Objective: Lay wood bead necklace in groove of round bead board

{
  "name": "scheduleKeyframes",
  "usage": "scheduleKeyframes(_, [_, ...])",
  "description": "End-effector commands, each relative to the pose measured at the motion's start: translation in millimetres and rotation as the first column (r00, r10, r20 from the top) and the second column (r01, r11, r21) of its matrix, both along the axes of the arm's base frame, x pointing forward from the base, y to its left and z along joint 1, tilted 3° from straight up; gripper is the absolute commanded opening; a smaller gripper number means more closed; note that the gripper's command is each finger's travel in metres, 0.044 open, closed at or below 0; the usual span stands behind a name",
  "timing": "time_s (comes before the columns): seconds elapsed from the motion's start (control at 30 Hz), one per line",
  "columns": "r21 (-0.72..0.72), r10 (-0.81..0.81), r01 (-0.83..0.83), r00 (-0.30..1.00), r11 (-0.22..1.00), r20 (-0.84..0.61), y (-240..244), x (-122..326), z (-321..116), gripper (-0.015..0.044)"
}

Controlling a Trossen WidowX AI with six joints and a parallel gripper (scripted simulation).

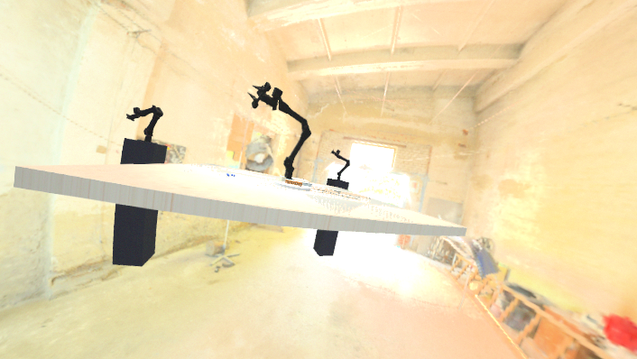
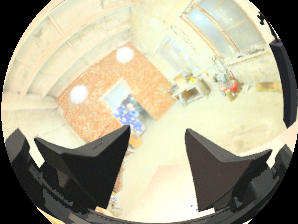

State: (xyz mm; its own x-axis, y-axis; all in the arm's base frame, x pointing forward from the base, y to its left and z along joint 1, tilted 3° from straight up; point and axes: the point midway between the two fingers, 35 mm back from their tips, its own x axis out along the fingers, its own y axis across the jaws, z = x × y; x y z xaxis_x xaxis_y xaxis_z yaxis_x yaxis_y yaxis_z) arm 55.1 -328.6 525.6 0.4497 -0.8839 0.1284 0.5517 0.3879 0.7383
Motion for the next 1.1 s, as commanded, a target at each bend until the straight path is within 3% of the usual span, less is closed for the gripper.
scheduleKeyframes(0.0, [0.031, 0.026, -0.024, 0.997, 0.999, -0.077, -10, 16, -21, 0.0250])
scheduleKeyframes(0.47, [0.122, 0.191, -0.157, 0.911, 0.980, -0.366, -22, 86, -92, 0.0250])
scheduleKeyframes(1.07, [0.249, 0.423, -0.351, 0.619, 0.903, -0.662, 5, 174, -179, 0.0250])
